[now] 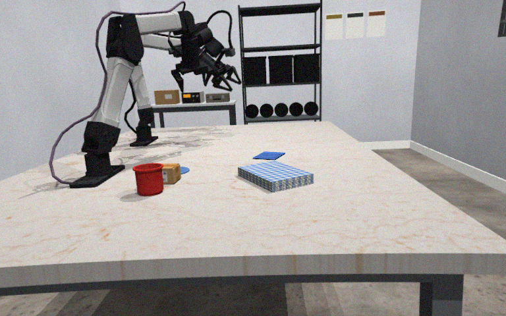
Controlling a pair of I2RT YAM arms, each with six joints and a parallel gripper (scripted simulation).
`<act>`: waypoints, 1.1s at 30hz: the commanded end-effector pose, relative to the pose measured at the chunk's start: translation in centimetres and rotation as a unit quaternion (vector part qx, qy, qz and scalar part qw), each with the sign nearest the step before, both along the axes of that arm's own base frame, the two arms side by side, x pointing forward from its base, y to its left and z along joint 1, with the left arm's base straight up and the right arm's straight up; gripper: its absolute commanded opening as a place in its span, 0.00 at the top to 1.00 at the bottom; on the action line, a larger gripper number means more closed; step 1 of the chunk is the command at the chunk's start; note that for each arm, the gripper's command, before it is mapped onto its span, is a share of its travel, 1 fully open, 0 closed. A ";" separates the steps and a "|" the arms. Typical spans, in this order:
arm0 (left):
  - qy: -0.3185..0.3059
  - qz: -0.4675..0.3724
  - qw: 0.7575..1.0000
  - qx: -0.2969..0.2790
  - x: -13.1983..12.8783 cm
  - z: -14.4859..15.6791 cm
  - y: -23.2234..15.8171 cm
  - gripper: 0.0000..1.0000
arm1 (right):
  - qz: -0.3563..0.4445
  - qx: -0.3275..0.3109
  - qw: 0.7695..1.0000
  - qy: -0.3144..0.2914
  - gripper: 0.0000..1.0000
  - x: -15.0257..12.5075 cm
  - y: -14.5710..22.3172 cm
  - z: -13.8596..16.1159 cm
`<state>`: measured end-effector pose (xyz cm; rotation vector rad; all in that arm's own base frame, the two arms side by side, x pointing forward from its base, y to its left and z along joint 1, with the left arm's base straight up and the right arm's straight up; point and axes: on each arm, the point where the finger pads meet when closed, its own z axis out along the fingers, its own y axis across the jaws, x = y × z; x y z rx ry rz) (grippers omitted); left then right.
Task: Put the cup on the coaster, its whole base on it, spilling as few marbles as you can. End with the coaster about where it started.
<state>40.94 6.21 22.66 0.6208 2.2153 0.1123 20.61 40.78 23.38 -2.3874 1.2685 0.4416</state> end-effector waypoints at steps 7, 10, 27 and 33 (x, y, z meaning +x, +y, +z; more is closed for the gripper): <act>-0.012 0.000 1.000 0.002 0.2 0.9 0.0 0.00 | 0.000 0.007 1.000 -0.004 0.00 0.0 0.0 0.6; -0.012 0.000 1.000 0.002 0.2 0.9 0.0 0.00 | 0.000 0.007 1.000 -0.004 0.00 0.0 0.0 0.6; -0.016 0.002 1.000 0.002 0.3 1.0 0.1 0.00 | -0.100 -0.026 0.992 -0.071 0.04 5.5 -3.3 0.3; -0.030 0.002 1.000 0.000 0.6 1.4 -1.1 0.00 | -0.214 -0.073 0.967 -0.119 0.04 11.4 -8.6 -0.4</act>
